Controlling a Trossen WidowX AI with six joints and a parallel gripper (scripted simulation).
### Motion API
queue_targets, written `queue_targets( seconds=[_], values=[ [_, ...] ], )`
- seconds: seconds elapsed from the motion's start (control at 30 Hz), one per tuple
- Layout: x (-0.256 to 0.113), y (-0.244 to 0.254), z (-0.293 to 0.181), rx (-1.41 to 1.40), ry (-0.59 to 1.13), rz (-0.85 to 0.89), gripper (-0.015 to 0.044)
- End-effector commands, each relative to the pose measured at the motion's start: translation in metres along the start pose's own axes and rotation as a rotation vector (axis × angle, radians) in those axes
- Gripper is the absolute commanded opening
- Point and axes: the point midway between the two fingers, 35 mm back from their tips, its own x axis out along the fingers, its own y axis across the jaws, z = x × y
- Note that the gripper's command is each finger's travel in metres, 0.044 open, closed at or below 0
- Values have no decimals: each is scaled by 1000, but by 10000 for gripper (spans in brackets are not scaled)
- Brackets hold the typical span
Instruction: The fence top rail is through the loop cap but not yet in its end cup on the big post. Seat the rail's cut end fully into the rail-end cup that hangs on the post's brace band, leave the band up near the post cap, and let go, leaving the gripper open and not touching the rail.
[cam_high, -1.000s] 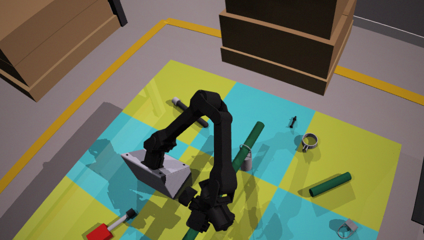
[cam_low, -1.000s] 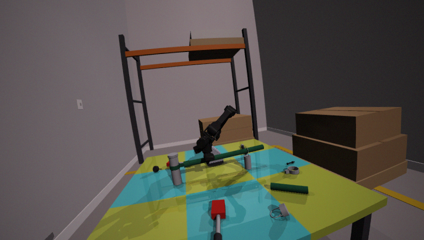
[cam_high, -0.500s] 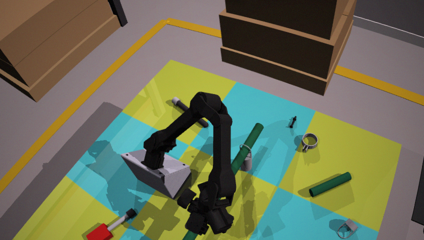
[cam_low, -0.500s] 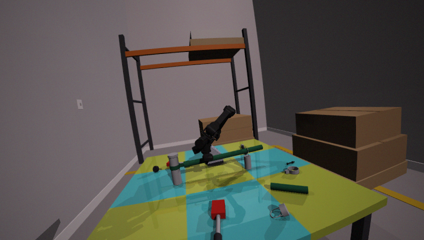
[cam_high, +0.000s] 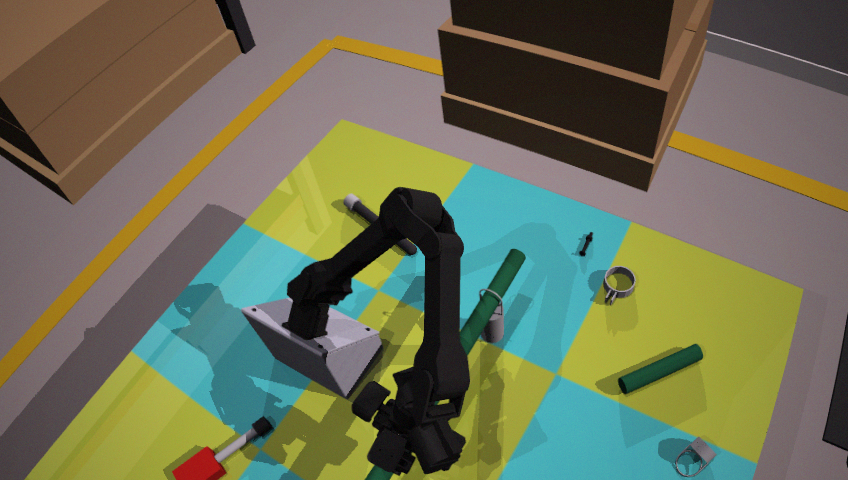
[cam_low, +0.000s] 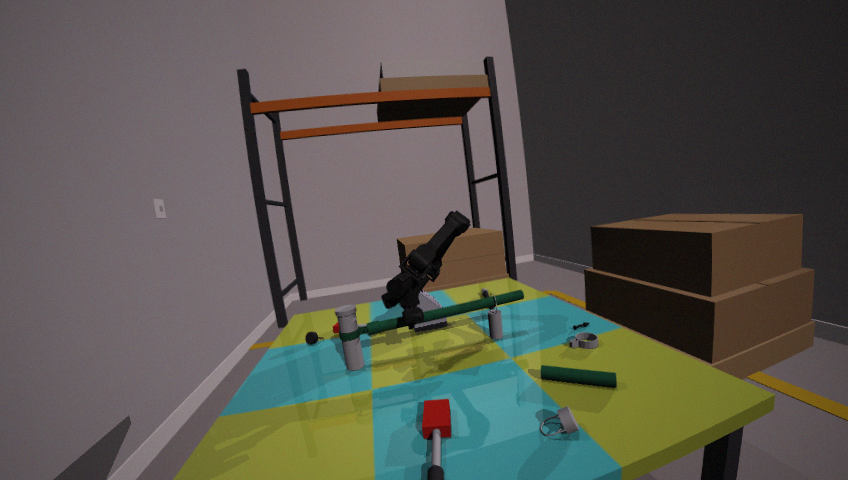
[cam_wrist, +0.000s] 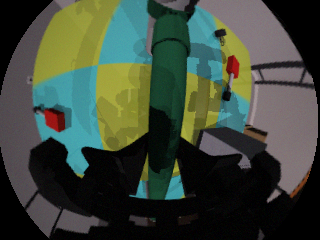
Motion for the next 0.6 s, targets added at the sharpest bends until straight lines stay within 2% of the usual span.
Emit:
queue_targets(
  seconds=[0.0, 0.57],
  values=[
    [-6, 3, 8, 6, -16, 17, 0],
    [1, 0, 5, 0, 0, 0, 0]
  ],
)
